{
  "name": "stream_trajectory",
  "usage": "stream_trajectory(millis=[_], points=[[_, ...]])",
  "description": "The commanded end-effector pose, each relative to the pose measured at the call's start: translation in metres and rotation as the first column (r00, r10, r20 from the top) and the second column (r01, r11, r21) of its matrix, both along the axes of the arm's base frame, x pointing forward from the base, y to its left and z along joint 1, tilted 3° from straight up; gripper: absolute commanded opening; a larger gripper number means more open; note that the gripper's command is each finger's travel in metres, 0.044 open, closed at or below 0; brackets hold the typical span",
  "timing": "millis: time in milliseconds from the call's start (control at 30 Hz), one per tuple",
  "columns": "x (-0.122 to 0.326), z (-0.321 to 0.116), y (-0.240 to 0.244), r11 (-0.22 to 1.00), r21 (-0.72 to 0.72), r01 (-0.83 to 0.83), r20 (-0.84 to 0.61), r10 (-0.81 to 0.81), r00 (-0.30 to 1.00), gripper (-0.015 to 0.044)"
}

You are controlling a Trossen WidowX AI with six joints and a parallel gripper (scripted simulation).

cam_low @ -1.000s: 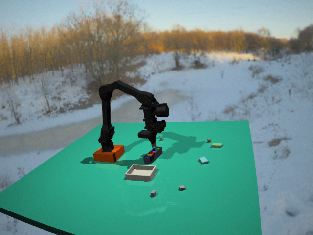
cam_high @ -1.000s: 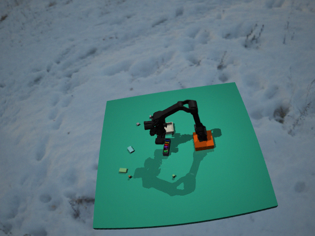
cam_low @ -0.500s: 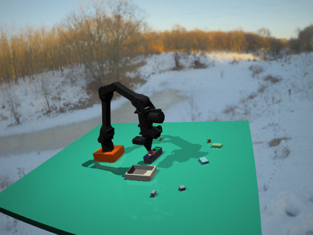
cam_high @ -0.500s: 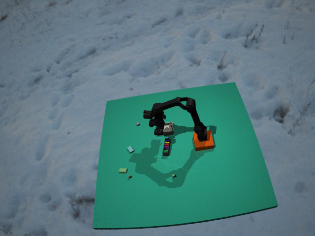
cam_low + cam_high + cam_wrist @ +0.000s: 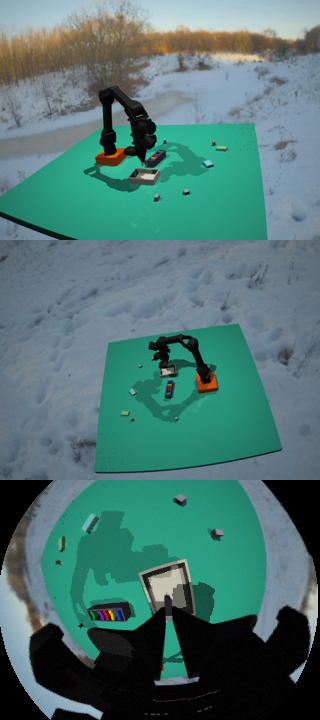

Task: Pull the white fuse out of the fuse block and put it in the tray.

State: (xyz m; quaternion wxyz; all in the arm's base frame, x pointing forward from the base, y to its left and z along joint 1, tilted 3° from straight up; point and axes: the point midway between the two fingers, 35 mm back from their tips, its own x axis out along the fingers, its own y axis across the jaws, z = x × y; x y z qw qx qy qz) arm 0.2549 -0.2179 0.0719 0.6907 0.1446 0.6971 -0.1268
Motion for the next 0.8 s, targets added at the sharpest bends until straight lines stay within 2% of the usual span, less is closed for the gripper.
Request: stream_trajectory(millis=[0, 767], points=[[-0.005, 0.000, -0.009, 1.000, -0.003, -0.008, -0.004, 0.008, 1.000, 0.0000], [-0.005, -0.033, -0.009, 1.000, -0.003, -0.008, -0.004, 0.008, 1.000, 0.0000]])
